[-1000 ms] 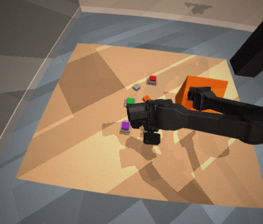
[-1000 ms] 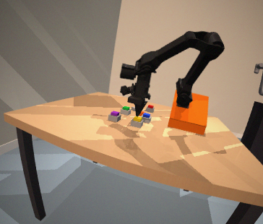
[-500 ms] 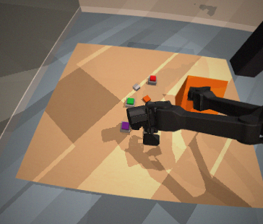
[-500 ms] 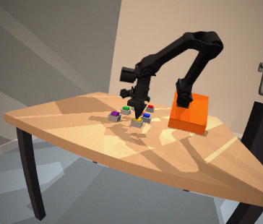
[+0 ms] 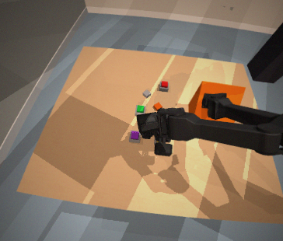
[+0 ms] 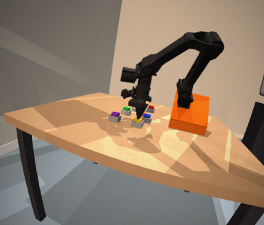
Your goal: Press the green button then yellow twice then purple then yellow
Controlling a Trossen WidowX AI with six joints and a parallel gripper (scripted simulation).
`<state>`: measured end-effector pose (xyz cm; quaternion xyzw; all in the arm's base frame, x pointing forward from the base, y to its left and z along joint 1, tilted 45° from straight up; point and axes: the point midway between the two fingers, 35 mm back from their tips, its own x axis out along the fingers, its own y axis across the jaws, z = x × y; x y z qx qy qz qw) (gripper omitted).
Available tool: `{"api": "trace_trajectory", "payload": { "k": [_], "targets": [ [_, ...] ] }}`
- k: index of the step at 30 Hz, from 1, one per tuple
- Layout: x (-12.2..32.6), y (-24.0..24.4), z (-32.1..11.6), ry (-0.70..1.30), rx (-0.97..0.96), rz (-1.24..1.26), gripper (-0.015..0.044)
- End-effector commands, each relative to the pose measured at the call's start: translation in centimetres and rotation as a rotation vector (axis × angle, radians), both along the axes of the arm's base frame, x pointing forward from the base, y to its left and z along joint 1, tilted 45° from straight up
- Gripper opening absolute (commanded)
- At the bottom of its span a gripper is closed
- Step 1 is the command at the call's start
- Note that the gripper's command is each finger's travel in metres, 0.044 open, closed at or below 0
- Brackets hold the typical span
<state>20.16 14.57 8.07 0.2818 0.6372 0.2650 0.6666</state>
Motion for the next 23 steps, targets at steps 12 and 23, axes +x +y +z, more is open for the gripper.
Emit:
{"api": "trace_trajectory", "payload": {
  "k": [12, 23],
  "targets": [
    [1.7, -2.7, 4.8, -0.002, -0.003, -0.002, 0.0151],
    [4.1, -3.9, 9.3, -0.004, -0.003, -0.002, 0.0400]
  ]
}}
